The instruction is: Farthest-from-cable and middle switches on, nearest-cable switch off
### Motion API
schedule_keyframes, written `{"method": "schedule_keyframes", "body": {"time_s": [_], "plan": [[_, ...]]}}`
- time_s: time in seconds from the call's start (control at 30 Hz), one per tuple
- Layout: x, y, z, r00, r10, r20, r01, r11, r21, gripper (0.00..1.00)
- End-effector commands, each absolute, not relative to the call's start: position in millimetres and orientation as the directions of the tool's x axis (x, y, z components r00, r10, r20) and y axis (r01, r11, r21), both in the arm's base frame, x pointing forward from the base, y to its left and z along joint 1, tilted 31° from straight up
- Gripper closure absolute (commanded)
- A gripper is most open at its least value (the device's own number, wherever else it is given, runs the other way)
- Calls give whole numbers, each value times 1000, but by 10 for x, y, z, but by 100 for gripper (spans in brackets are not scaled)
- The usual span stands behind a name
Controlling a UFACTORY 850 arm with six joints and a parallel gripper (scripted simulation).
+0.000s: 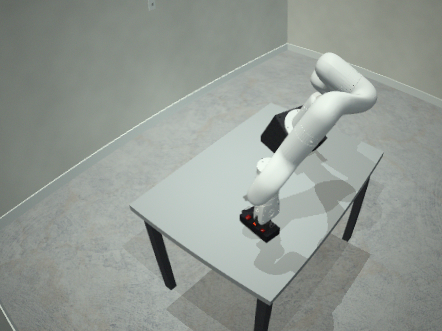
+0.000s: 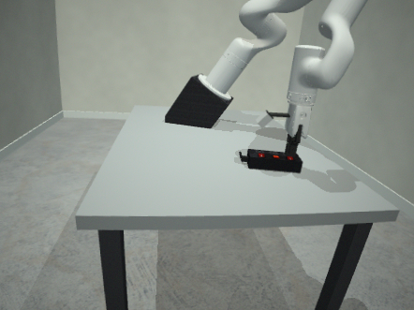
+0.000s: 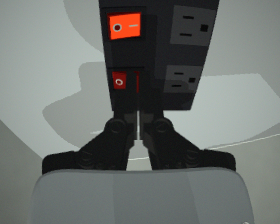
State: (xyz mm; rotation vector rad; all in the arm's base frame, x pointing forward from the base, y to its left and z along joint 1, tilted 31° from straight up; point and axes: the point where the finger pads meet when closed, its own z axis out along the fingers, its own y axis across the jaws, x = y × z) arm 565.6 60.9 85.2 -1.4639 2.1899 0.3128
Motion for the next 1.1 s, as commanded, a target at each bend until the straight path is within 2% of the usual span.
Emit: {"method": "schedule_keyframes", "body": {"time_s": [0.0, 1.07], "plan": [[5666, 610, 850, -309, -802, -511, -913, 401, -77, 100], [5681, 635, 801, -309, -802, -511, -913, 401, -77, 100]]}}
